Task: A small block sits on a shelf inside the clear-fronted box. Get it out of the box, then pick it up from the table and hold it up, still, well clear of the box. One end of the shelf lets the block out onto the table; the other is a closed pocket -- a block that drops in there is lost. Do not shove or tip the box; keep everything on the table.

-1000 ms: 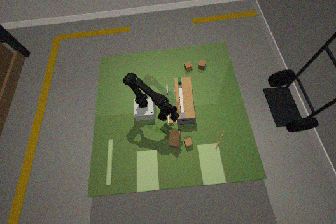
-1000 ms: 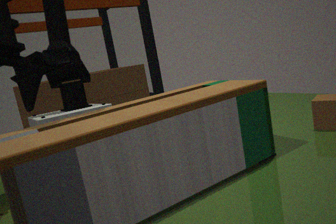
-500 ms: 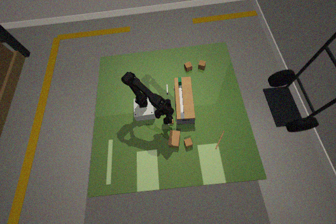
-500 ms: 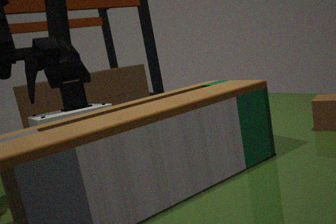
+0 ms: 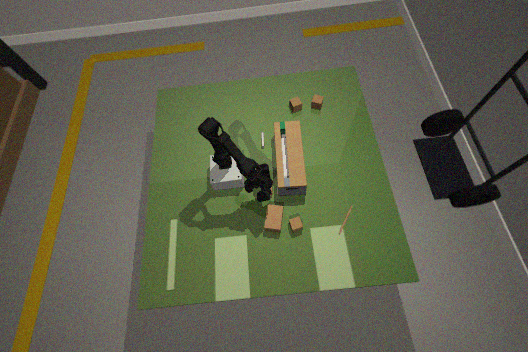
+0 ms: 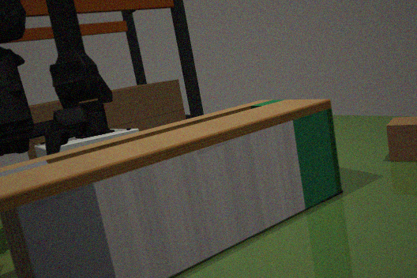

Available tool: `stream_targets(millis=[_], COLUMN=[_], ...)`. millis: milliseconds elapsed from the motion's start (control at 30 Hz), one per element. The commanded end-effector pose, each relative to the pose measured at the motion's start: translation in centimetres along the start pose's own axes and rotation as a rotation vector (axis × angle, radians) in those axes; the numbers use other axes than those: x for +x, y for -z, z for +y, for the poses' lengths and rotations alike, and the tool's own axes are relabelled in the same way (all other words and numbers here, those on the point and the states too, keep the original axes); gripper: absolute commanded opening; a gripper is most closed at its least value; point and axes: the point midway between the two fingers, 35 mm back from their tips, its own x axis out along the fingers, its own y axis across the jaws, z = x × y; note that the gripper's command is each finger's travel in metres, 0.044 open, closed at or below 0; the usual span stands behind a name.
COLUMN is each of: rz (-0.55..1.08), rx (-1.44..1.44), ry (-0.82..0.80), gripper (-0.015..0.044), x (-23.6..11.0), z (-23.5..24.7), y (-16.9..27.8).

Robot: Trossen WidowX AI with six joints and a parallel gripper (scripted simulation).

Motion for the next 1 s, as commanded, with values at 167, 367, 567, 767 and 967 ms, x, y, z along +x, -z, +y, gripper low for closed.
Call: stream_targets(millis=[167, 367, 567, 767, 967], rz=[0.010, 0.009, 0.010, 0.010, 0.010], rx=[-0.006, -0.007, -0.006, -0.006, -0.006], ry=[-0.001, -0.001, -0.001, -0.001, -0.001], gripper=[0.0285, 0.0285, 0.0285, 0.0285, 0.0285], x=[1.3, 2.3, 3.2, 4.1, 5.0], z=[0.0, 0.1, 0.1, 0.0, 0.0], y=[-0.5, -0.8, -1.1, -1.4, -1.8])
